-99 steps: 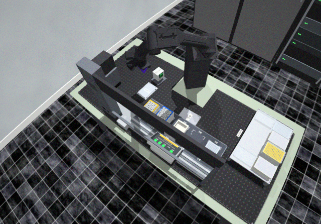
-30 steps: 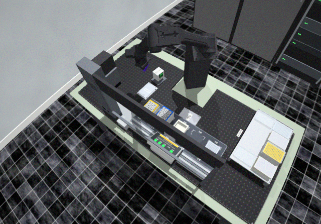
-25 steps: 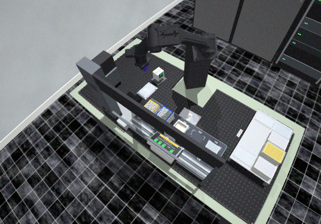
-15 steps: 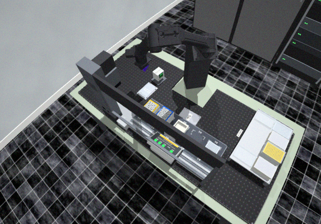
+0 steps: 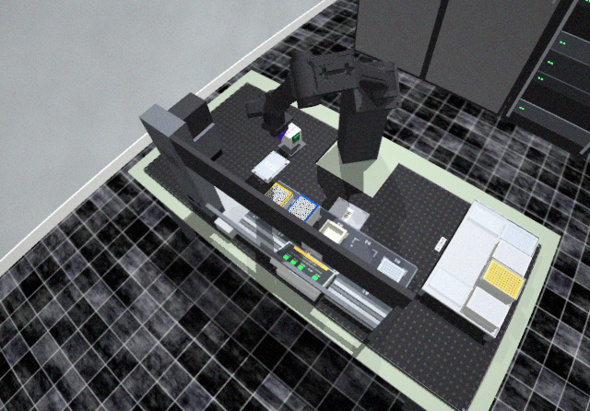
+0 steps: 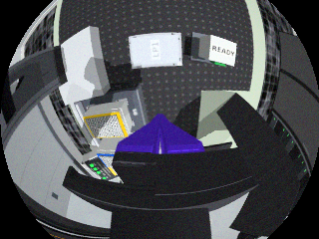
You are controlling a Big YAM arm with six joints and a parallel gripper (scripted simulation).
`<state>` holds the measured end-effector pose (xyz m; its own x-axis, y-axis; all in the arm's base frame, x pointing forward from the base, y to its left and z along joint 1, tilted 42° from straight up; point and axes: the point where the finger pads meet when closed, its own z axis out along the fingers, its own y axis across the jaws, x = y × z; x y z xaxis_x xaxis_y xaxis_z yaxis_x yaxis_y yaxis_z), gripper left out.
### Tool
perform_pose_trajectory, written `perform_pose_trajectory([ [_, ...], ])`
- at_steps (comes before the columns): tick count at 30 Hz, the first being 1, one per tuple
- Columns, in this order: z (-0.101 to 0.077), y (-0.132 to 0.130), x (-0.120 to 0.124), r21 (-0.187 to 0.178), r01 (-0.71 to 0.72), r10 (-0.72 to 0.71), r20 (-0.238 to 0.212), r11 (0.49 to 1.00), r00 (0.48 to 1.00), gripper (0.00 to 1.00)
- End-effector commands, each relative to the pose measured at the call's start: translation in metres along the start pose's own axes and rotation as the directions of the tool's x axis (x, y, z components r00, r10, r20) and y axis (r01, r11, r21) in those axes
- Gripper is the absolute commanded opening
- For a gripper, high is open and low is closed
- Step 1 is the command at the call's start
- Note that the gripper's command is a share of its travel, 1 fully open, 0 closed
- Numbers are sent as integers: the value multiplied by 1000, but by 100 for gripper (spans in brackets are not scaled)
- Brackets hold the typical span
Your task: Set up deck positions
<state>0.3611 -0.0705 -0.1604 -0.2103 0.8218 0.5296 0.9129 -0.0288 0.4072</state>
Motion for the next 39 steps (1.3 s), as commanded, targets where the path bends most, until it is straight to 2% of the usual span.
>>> perform_pose_trajectory([
  [1,-3,5,10,-15,-14,14,10,1000,1000,0],
  [4,-3,3,25,-14,-15,15,11,1000,1000,0],
  [7,-1,0,25,-9,-20,20,8,1000,1000,0],
  [8,-3,-15,15,-12,-62,63,12,998,998,0],
  [14,-3,-45,13,-13,-40,40,10,999,999,0],
  [16,-3,-45,13,-13,-40,40,10,999,999,0],
  [31,-2,-120,9,-9,-40,40,11,999,999,0],
  [33,-2,-120,9,-9,-40,40,11,999,999,0],
  [39,-2,-142,9,-5,-46,46,4,999,999,0],
])
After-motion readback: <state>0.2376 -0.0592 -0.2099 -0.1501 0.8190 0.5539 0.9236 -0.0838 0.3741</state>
